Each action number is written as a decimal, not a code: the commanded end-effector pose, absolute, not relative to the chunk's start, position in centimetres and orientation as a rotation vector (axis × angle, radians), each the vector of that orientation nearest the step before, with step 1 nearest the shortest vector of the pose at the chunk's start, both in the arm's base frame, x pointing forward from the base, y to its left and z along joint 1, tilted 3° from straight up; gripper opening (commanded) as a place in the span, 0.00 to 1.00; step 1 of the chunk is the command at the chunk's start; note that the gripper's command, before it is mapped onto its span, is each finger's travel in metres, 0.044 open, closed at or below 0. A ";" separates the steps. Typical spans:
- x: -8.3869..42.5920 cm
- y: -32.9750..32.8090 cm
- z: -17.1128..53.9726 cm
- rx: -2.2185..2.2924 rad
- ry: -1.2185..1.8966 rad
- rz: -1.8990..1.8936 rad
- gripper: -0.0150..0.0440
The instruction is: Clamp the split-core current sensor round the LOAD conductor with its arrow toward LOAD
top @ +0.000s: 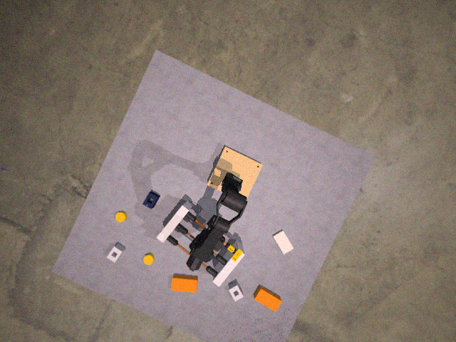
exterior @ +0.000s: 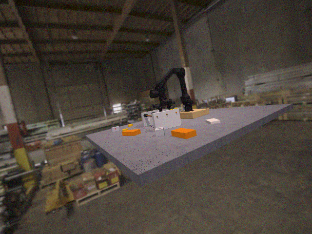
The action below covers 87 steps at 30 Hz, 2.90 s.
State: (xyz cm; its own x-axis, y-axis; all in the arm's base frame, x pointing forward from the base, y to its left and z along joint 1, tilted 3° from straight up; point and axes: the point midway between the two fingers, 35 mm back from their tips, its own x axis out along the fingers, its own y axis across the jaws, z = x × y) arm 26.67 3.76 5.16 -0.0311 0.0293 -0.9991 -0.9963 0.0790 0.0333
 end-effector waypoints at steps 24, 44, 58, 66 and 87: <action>26.9 3.5 14.9 -1.120 1.234 1.181 1.00; 26.9 3.5 15.2 -1.120 1.234 1.180 1.00; 26.9 3.5 15.2 -1.120 1.234 1.180 1.00; 26.9 3.5 15.2 -1.120 1.234 1.180 1.00; 21.8 8.7 13.0 -0.621 1.495 0.024 1.00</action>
